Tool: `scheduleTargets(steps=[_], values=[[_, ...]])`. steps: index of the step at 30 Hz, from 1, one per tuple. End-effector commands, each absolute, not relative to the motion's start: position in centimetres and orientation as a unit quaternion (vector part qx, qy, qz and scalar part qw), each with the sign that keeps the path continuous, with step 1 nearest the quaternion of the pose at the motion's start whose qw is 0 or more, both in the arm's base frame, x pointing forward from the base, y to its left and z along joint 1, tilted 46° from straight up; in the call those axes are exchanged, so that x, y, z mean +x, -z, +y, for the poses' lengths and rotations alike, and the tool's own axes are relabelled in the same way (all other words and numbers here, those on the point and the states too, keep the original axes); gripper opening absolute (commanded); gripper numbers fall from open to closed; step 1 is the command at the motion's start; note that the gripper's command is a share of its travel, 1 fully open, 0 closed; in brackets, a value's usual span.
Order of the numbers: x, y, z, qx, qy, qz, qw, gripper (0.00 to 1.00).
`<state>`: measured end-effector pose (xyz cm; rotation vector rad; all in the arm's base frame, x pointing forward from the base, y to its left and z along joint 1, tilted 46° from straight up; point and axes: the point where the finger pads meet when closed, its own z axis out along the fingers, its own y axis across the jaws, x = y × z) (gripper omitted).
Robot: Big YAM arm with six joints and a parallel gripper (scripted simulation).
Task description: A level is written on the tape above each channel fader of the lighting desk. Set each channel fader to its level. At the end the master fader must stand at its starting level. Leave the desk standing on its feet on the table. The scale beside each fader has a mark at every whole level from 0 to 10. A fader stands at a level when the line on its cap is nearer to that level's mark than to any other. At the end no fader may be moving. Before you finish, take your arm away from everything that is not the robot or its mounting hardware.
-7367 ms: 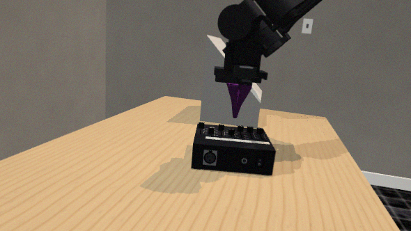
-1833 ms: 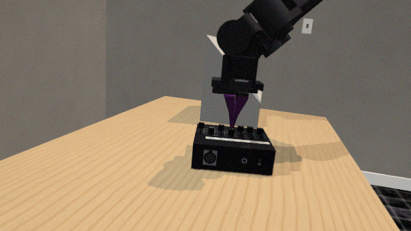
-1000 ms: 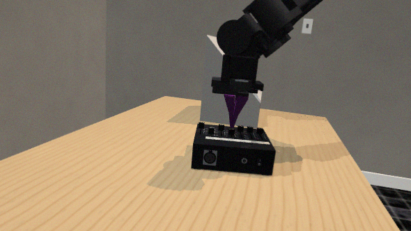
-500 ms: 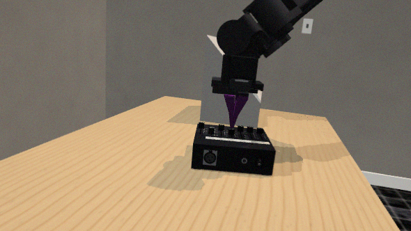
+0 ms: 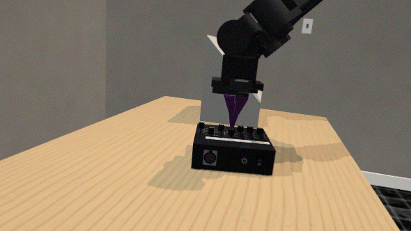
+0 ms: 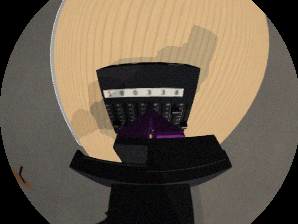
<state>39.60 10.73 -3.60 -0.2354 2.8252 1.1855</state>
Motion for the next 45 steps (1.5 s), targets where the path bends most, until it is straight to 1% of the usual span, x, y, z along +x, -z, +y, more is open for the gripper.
scheduleTargets(steps=[1, 45], values=[[40.55, 2.29, 11.54, -0.089, -0.385, 0.917, 0.050, 0.00], [41.14, 2.04, 11.65, -0.092, -0.385, 0.917, 0.052, 0.00]])
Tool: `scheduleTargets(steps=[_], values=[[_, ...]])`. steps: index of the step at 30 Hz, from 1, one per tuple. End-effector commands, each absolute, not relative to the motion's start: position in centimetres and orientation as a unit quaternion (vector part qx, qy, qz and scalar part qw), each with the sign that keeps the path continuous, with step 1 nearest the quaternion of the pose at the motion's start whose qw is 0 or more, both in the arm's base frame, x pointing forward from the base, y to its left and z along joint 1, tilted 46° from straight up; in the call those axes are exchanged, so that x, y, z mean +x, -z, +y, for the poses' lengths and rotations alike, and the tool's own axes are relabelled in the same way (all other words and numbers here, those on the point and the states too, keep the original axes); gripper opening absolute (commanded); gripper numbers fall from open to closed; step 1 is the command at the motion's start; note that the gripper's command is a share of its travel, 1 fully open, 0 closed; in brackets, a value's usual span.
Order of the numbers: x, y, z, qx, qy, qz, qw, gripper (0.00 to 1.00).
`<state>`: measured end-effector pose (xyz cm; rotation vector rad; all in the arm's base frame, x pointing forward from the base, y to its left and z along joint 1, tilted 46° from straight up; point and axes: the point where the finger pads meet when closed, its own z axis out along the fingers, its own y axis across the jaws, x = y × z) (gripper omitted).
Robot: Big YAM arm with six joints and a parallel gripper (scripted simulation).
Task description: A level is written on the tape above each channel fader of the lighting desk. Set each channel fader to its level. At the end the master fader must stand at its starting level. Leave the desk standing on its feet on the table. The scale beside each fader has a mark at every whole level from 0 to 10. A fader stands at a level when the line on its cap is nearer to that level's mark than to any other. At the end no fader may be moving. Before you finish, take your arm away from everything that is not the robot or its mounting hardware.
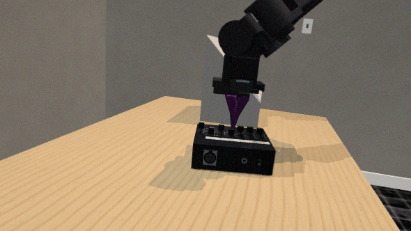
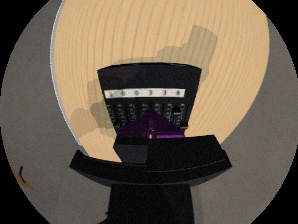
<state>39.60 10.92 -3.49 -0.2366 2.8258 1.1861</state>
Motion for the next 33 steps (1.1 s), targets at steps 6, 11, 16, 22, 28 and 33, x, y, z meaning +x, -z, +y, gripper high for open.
scheduleTargets(steps=[6, 11, 16, 22, 28, 33], values=[[41.35, 2.02, 11.65, -0.092, -0.385, 0.917, 0.053, 0.00], [40.91, 2.40, 11.66, -0.088, -0.385, 0.917, 0.045, 0.00], [41.08, 2.39, 11.66, -0.088, -0.385, 0.917, 0.045, 0.00], [40.87, 2.49, 11.67, -0.088, -0.386, 0.917, 0.043, 0.00], [40.87, 2.49, 11.67, -0.088, -0.386, 0.917, 0.043, 0.00], [40.87, 2.49, 11.67, -0.088, -0.386, 0.917, 0.043, 0.00]])
